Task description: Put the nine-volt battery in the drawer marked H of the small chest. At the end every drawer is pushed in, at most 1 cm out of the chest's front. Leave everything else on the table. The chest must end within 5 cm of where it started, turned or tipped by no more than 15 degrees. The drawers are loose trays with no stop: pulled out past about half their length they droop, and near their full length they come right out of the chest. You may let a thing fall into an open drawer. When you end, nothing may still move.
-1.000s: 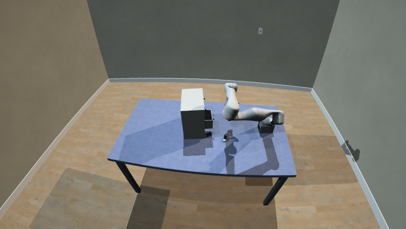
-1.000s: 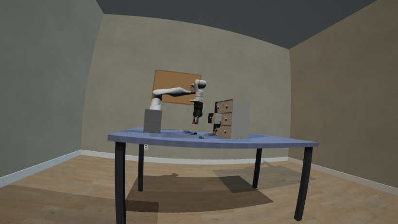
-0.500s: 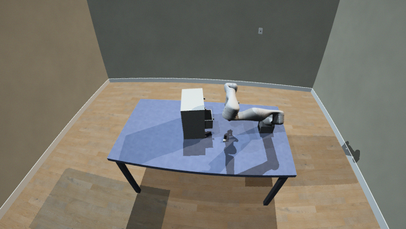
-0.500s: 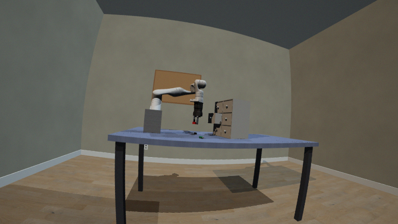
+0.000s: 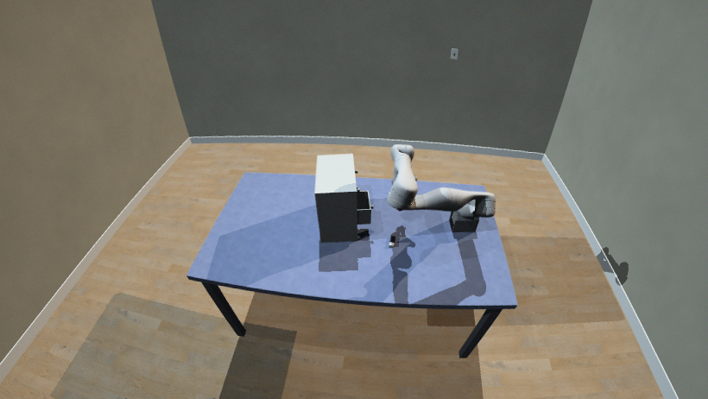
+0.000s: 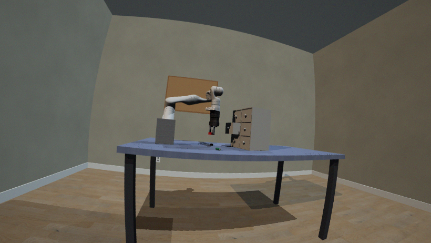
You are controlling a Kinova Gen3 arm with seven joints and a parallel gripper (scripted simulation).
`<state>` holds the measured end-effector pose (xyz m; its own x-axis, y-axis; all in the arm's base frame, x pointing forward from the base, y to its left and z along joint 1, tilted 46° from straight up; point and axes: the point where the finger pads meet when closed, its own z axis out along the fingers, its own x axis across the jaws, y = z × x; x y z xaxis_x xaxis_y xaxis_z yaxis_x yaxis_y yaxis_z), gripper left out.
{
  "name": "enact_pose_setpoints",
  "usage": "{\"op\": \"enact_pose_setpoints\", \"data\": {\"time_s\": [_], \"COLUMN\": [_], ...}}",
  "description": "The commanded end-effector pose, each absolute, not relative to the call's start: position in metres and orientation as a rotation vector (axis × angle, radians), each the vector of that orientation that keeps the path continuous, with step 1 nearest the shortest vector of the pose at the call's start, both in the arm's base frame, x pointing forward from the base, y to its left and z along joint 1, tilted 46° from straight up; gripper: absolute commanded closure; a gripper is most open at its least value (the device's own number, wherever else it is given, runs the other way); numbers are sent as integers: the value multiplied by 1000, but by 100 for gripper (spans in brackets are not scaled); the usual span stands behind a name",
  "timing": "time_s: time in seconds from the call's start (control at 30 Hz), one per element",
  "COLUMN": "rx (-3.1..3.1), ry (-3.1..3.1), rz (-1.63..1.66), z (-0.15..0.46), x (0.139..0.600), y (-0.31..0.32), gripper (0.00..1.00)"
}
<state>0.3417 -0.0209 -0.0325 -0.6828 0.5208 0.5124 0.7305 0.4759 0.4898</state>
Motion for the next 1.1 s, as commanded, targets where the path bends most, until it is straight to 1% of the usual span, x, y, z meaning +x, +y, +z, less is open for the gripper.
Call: {"op": "enact_pose_setpoints", "data": {"time_s": [0.0,1.07], "rx": [-1072,-1207], "ry": [-2428,-2328], "rz": [-1024,-984], "z": [-29,-27], "x": [343,354], "y": [-23,-21], "gripper": [49,49]}}
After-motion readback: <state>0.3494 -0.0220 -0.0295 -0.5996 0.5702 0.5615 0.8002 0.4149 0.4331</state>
